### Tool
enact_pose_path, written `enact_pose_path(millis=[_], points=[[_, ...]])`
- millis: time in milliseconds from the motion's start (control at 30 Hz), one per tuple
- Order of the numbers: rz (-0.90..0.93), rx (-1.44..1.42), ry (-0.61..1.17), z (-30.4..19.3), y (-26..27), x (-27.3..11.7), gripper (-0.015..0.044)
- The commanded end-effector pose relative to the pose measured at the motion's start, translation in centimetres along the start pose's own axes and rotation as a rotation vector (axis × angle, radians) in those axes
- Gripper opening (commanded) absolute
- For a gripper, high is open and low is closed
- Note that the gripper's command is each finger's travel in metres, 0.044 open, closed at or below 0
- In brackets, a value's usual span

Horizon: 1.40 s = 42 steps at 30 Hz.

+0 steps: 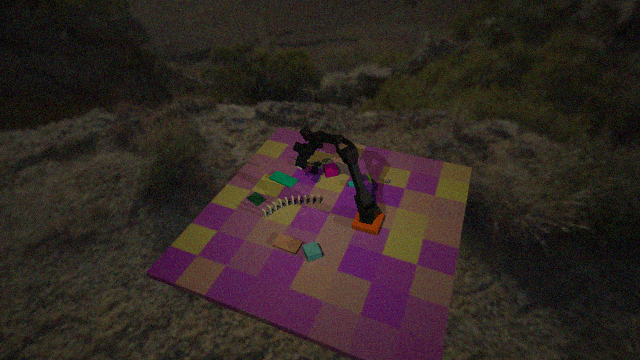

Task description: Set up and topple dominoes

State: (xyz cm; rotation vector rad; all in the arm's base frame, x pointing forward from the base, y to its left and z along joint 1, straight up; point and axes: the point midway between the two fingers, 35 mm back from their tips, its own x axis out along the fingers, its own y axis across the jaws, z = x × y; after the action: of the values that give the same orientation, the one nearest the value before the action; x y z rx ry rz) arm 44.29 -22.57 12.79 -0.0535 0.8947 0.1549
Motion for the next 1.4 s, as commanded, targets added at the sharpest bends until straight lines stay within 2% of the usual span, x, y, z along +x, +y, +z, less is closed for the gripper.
enact_pose_path(millis=[0, 633, 1367], points=[[-0.001, 0.014, -0.077, 0.3, -0.3, -0.2, 0.0028], [0.034, 0.030, -0.383, -0.4, -1.1, -0.9, 0.0028], [0.109, -0.043, -0.671, -3.0, 0.9, -3.8, 0.0028]])
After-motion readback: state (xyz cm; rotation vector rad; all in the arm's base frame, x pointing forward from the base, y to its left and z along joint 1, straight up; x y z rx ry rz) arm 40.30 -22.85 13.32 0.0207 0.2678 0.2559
